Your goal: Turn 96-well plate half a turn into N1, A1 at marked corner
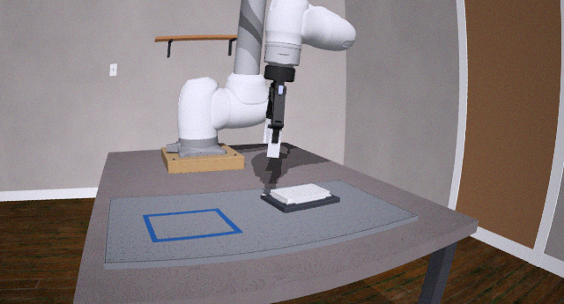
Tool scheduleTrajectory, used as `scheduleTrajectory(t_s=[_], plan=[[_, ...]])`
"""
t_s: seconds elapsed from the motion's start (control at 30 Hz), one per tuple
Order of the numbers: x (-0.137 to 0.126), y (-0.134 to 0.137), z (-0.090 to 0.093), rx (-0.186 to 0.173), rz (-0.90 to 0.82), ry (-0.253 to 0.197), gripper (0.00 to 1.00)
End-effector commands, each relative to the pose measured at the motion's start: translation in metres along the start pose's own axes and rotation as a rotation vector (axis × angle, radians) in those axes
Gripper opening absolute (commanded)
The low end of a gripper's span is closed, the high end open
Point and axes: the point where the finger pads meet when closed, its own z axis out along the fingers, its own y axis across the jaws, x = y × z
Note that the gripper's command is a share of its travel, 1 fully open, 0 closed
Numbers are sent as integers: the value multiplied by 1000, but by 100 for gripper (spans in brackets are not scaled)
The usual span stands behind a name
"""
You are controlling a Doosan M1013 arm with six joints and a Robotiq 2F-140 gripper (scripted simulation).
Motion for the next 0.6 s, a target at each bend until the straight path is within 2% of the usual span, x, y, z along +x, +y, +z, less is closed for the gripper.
scheduleTrajectory(t_s=[0.0,0.4,0.5,0.57], plan=[[9,6,2,-5,-68,17,100],[58,36,15,-43,-335,73,100],[60,37,16,-43,-335,73,100],[68,42,18,-55,-399,85,100]])
